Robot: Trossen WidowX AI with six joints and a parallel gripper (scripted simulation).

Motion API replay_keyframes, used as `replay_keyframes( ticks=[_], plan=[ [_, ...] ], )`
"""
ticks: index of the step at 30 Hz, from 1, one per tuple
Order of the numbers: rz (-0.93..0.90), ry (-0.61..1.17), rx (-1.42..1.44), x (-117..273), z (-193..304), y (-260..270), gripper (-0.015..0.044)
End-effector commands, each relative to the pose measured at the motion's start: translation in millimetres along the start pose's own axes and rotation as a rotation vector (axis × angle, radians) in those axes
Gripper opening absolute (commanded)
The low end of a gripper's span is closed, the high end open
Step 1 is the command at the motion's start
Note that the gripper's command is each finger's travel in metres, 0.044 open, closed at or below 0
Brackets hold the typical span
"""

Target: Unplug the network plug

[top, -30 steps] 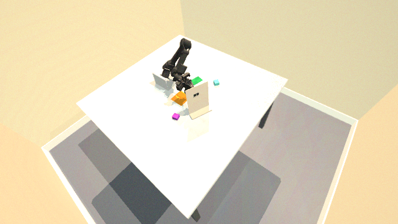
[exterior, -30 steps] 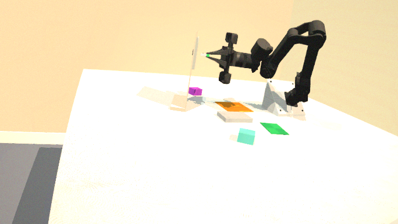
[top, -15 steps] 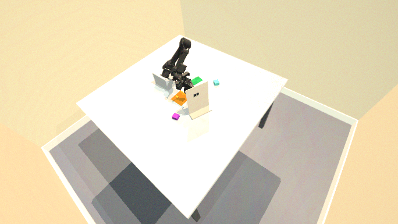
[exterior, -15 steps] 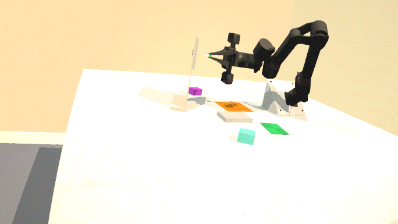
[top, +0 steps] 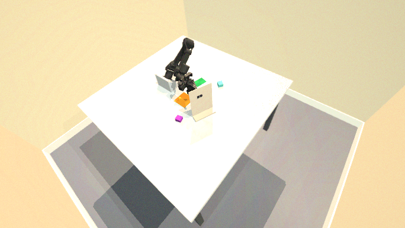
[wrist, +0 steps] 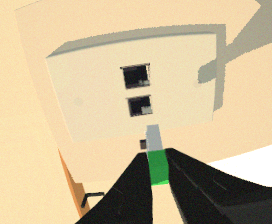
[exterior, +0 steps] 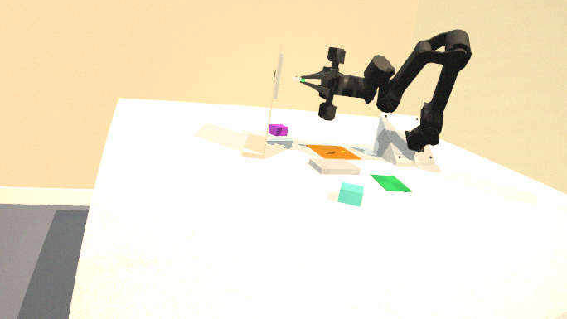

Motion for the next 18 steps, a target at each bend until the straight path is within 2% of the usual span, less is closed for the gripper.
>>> replay_keyframes(
  ticks=[1,18],
  plan=[
    [0.005,-0.001,0.003,4.2,0.7,-1.5,0.0000],
    [0.008,-0.004,0.003,13.6,3.4,-2.0,0.0000]
  ],
)
Point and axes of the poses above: the point midway between the two fingers, 35 mm back from their tips, its own x axis back along the fingers, its own y axis across the jaws, z = x × y, the point moved 2 cm from there along x, back along the fingers, and after that the axes turned 9 degrees about -x, right-handed, at the moved point
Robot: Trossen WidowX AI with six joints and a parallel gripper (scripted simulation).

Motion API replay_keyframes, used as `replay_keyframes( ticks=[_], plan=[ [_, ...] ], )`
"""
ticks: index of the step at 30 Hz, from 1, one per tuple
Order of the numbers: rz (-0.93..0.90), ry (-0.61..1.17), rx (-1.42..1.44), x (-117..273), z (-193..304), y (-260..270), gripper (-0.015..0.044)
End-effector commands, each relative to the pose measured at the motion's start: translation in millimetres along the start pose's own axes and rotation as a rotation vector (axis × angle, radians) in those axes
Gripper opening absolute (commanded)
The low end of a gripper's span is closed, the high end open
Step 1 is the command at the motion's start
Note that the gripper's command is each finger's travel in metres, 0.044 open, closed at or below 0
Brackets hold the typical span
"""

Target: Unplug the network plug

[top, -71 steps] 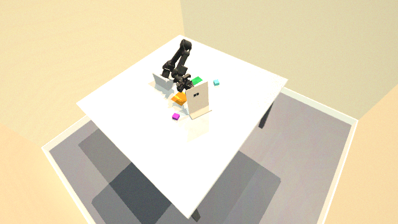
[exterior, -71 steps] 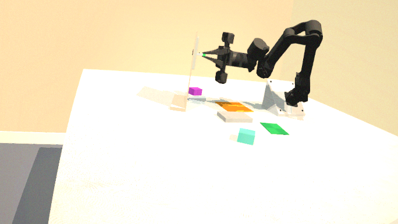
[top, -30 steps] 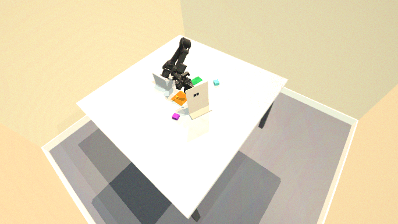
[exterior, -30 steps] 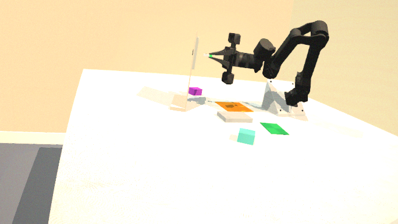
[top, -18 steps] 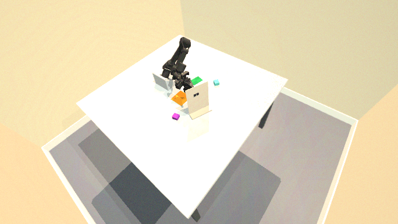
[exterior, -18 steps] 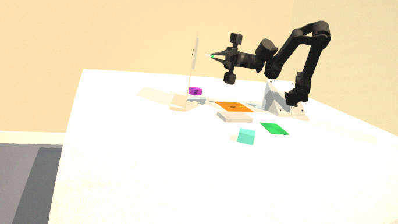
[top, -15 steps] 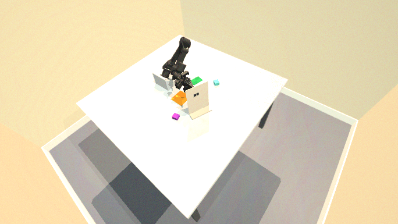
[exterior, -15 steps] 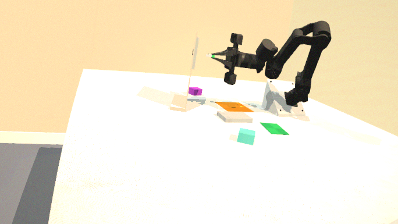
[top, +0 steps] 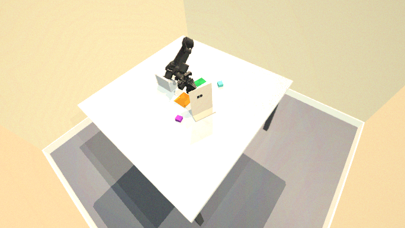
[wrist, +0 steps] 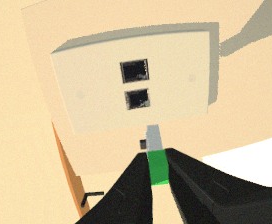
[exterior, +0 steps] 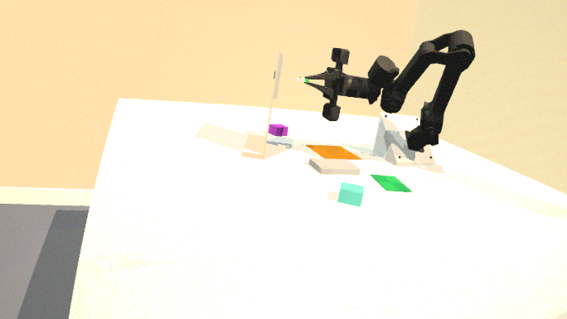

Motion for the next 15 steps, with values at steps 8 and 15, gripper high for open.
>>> replay_keyframes(
  ticks=[8,15],
  plan=[
    [0.006,-0.002,0.003,8.0,1.8,-1.7,0.0000],
    [0.007,-0.003,0.003,11.9,2.9,-2.0,0.0000]
  ],
)
Point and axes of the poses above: the point midway between the two fingers, 35 mm back from their tips, its own x axis back along the fingers, its own y axis across the jaws, z = x × y, the point moved 2 cm from there along x, back along the fingers, and after that the axes turned 9 degrees about -x, right-handed, at the moved point
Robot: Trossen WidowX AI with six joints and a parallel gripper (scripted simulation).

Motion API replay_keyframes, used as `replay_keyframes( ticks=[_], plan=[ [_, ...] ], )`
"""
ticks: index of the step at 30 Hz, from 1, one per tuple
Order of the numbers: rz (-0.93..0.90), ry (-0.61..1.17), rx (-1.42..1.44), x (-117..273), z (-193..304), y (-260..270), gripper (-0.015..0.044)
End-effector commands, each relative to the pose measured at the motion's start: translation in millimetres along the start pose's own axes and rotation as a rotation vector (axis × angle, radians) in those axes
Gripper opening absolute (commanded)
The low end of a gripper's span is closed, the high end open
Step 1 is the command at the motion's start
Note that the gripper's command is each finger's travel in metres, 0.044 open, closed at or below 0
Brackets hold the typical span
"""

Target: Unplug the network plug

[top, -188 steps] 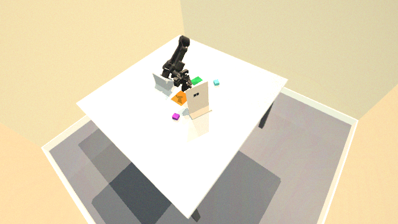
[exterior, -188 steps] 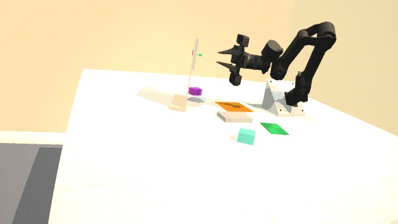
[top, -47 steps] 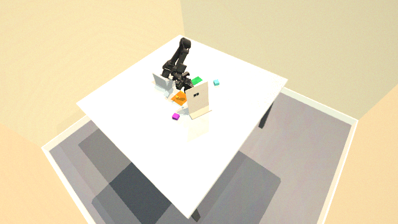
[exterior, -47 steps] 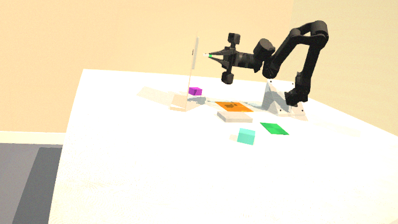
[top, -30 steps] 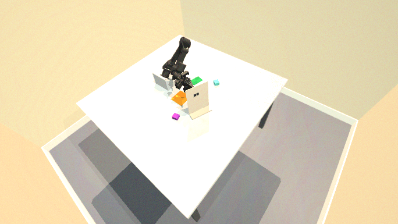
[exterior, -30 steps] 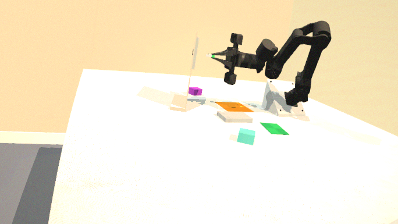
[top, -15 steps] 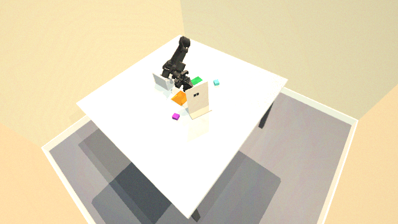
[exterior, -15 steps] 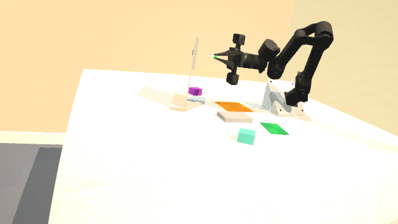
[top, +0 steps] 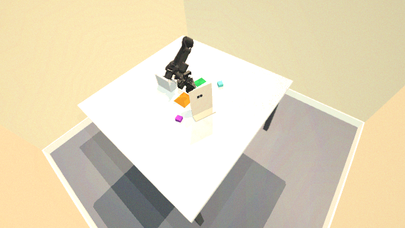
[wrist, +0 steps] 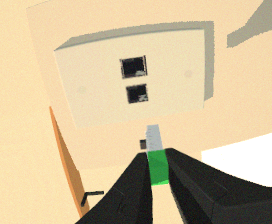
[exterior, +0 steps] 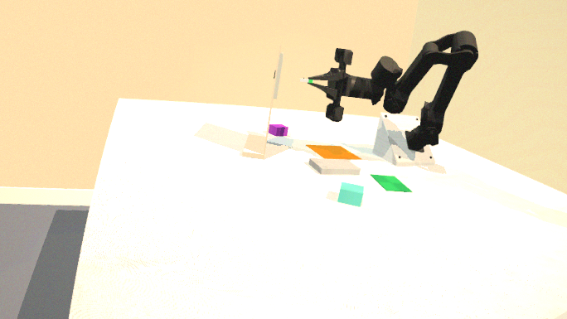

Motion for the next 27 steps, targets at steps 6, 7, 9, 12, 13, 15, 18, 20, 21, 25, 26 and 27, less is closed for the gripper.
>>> replay_keyframes(
  ticks=[6,7,9,12,13,15,18,20,21,25,26,27],
  plan=[
    [-0.001,0.001,0.000,3,1,6,0.0000],
    [-0.001,0.002,0.001,3,2,8,0.0000],
    [-0.002,0.003,0.001,5,2,13,0.0000],
    [-0.003,0.005,0.002,7,4,20,0.0000],
    [-0.004,0.005,0.002,8,4,22,0.0000],
    [-0.004,0.006,0.002,10,5,27,0.0000],
    [-0.006,0.008,0.003,13,6,34,0.0000],
    [-0.006,0.009,0.004,15,7,38,0.0000],
    [-0.007,0.010,0.004,16,8,41,0.0000],
    [-0.009,0.012,0.005,20,10,49,0.0000],
    [-0.009,0.013,0.005,22,11,51,0.0000],
    [-0.009,0.013,0.006,23,11,53,0.0000]
  ],
)
Point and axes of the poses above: the point midway between the two fingers, 35 mm back from their tips, its own x axis back along the fingers, its own y axis across the jaws, z = x × y, the point moved 2 cm from there along x, back along the fingers, and after that the axes turned 9 degrees about -x, right-handed, at the moved point
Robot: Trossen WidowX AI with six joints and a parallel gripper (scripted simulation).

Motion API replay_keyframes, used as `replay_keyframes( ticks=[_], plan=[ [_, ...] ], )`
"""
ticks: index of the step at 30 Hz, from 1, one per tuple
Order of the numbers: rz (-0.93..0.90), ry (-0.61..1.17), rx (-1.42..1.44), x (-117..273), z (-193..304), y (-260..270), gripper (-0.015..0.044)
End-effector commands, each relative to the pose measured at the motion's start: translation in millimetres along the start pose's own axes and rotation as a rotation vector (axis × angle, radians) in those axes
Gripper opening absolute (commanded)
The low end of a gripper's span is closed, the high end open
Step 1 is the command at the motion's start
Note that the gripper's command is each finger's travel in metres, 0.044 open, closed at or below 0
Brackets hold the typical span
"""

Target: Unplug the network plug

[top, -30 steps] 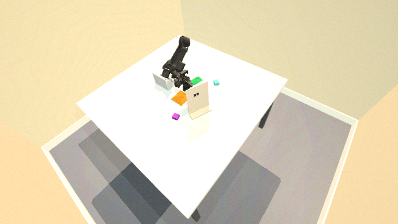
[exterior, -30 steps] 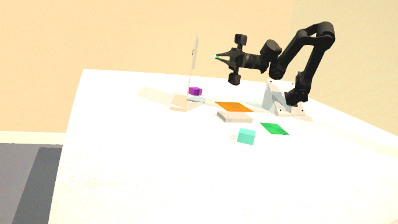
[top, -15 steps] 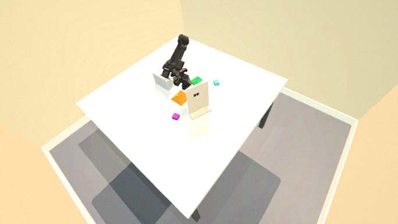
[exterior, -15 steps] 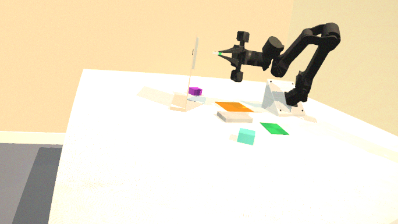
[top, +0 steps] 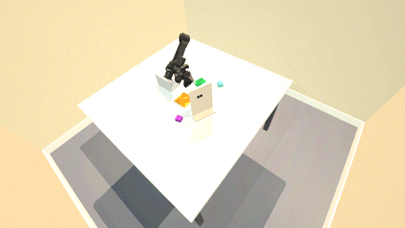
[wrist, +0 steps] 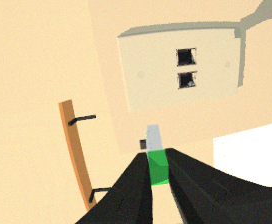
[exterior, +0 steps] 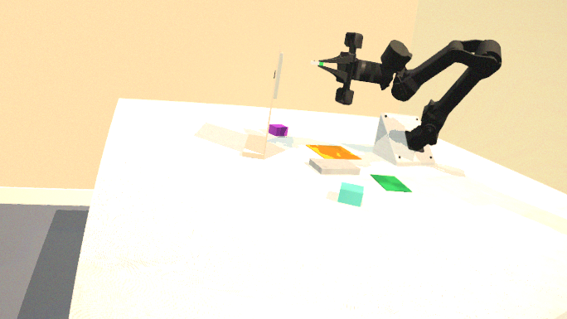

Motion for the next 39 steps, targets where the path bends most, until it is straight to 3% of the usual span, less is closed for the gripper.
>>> replay_keyframes(
  ticks=[1,39],
  plan=[
    [-0.002,0.007,0.008,4,3,9,0.0000],
    [0.413,-0.381,-0.135,15,-50,-56,0.0000]
  ],
)
Point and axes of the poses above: the point midway between the two fingers, 35 mm back from their tips, its own x axis back along the fingers, its own y axis across the jaws, z = x × y, the point moved 2 cm from there along x, back along the fingers, and after that the axes turned 9 degrees about -x, right-handed, at the moved point
